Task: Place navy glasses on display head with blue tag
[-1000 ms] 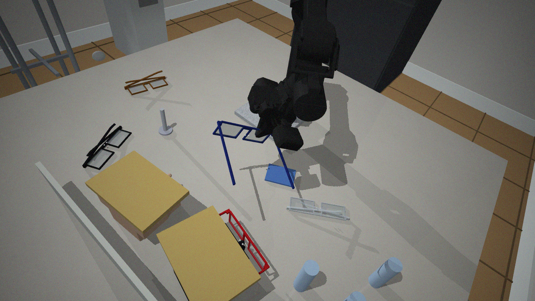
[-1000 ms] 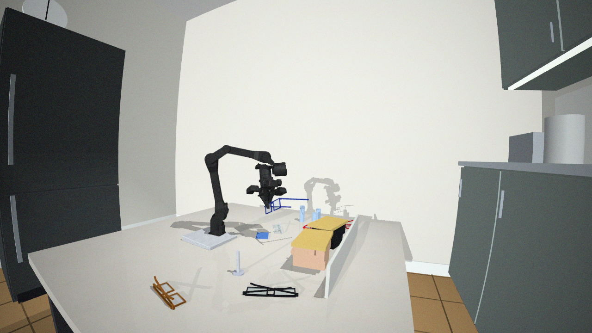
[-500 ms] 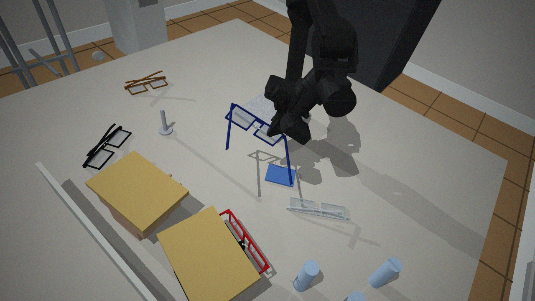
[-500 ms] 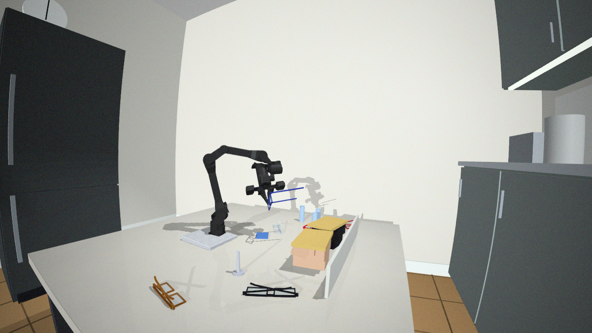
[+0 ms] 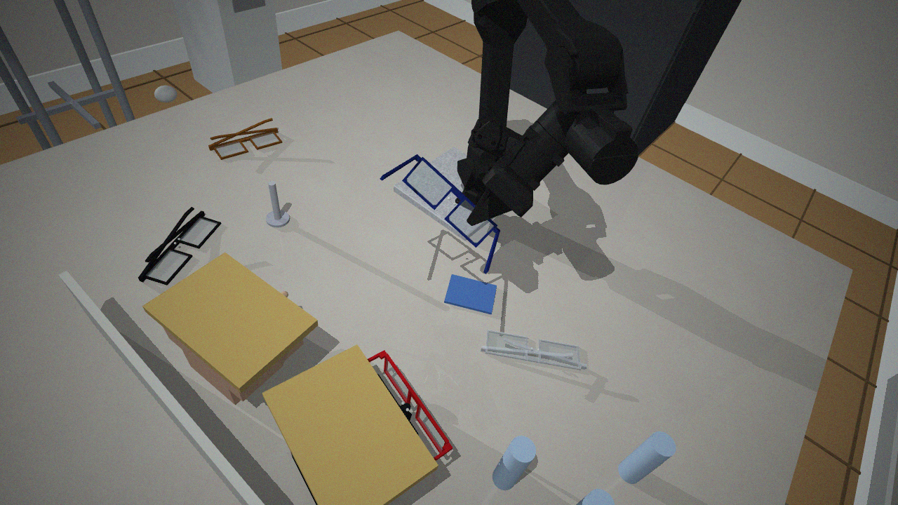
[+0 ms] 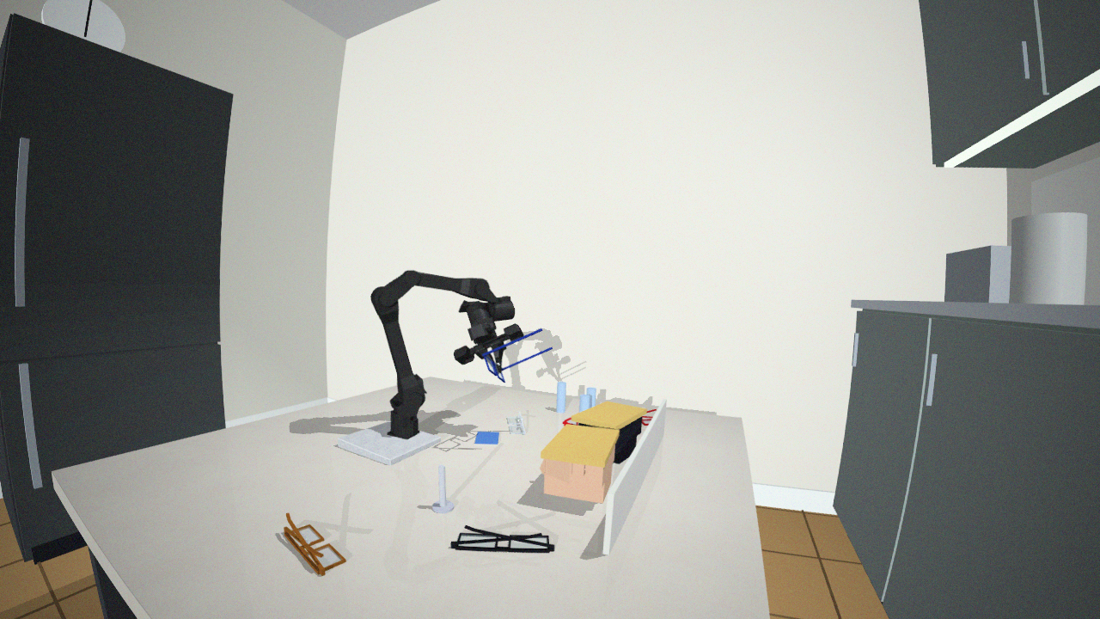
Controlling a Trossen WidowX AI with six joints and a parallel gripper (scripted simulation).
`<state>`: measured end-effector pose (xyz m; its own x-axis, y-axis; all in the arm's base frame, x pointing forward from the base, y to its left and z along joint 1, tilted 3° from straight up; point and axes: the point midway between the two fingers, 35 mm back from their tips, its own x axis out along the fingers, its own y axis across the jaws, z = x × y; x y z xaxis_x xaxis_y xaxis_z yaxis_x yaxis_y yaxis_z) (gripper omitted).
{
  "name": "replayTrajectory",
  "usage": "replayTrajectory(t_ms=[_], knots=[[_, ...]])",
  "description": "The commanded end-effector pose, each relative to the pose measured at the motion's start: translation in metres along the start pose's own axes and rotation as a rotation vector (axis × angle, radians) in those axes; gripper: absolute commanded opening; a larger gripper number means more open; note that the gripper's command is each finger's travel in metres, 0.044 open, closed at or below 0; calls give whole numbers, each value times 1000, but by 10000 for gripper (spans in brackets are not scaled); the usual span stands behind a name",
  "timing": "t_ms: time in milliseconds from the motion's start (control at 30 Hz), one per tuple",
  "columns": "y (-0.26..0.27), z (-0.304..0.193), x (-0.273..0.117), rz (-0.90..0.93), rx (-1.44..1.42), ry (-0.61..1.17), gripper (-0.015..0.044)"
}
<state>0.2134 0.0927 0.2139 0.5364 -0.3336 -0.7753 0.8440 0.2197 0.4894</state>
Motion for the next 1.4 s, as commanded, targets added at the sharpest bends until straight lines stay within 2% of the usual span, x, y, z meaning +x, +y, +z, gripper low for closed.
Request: replayTrajectory(t_ms=[0, 600, 1367], knots=[[-2, -3, -6, 39, 110, 3, 0], [-6, -18, -35, 185, 572, 98, 0], [-6, -18, -33, 173, 532, 90, 0]])
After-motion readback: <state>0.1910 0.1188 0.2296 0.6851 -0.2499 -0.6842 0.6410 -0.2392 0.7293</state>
